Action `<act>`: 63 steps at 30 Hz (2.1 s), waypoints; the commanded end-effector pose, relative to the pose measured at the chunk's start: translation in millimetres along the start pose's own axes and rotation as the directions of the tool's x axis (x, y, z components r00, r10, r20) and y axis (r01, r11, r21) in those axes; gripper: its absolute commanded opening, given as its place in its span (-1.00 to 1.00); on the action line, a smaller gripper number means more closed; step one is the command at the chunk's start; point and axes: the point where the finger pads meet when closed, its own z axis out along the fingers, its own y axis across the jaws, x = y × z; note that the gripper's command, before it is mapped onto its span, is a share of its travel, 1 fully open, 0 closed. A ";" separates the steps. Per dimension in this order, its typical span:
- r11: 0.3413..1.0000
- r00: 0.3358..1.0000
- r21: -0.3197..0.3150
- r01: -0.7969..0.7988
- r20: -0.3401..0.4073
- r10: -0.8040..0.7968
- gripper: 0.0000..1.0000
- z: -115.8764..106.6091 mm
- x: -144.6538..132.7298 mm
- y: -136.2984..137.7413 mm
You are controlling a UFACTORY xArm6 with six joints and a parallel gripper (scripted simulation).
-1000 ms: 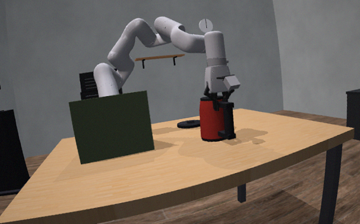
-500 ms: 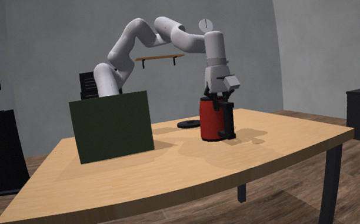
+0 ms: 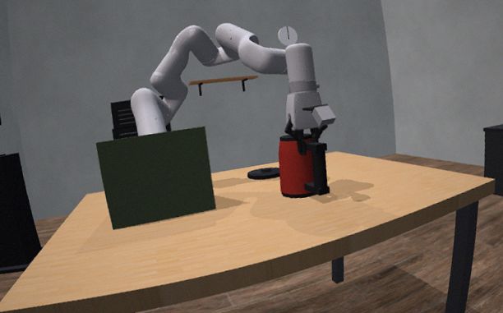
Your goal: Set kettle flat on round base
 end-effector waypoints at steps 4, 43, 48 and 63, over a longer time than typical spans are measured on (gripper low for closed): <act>1.000 1.000 0.003 0.001 -0.003 -0.001 -1.00 -1.9 0.5 -1.3; 1.000 1.000 0.003 0.001 -0.003 -0.001 -1.00 -39.0 0.4 -1.2; 1.000 1.000 0.003 0.001 -0.003 -0.001 -1.00 -45.0 0.4 -1.2; 1.000 1.000 0.003 0.001 -0.003 -0.001 -1.00 -48.9 0.4 -1.1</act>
